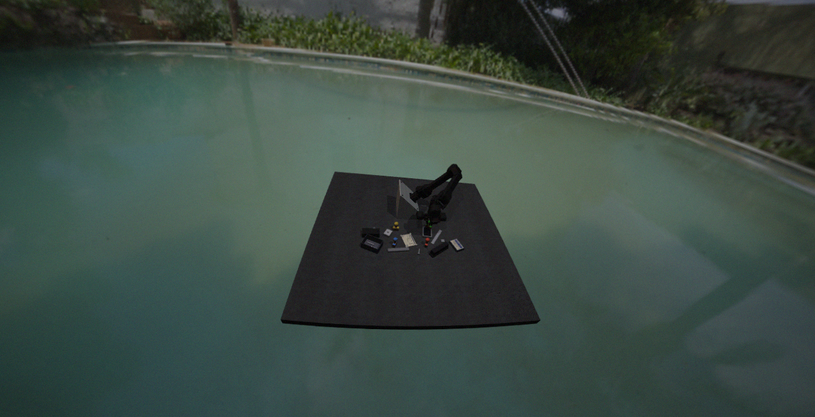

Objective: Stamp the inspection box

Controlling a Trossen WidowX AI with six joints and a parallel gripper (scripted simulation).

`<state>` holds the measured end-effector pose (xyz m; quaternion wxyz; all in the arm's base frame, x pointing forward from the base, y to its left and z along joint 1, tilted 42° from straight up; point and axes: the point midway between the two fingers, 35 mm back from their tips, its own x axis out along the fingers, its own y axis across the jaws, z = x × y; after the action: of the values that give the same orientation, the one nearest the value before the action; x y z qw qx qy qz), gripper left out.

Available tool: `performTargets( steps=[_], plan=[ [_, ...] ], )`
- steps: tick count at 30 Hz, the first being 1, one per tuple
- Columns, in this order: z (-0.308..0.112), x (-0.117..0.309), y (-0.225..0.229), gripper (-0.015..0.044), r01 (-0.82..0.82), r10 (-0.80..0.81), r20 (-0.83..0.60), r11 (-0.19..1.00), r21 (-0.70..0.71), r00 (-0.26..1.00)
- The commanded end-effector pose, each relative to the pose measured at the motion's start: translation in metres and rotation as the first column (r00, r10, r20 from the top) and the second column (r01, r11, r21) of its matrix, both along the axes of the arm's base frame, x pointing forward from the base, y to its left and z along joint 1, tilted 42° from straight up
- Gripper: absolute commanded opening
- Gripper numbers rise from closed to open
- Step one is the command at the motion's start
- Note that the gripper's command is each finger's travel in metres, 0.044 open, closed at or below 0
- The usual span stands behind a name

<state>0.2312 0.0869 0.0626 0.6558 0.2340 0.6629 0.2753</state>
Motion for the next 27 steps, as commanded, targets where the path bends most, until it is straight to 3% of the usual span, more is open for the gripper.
performTargets(
  steps=[1, 9, 27],
  plan=[
    [0.005, 0.001, -0.004, 0.0, -0.003, 0.003, 0.007, 1.0, -0.004, 1.0],
    [0.012, 0.002, -0.012, 0.0, 0.004, -0.004, 0.0, 1.0, -0.004, 1.0],
    [-0.024, 0.054, -0.055, 0.0, 0.215, -0.219, -0.184, 0.976, -0.042, 0.958]
  ],
)
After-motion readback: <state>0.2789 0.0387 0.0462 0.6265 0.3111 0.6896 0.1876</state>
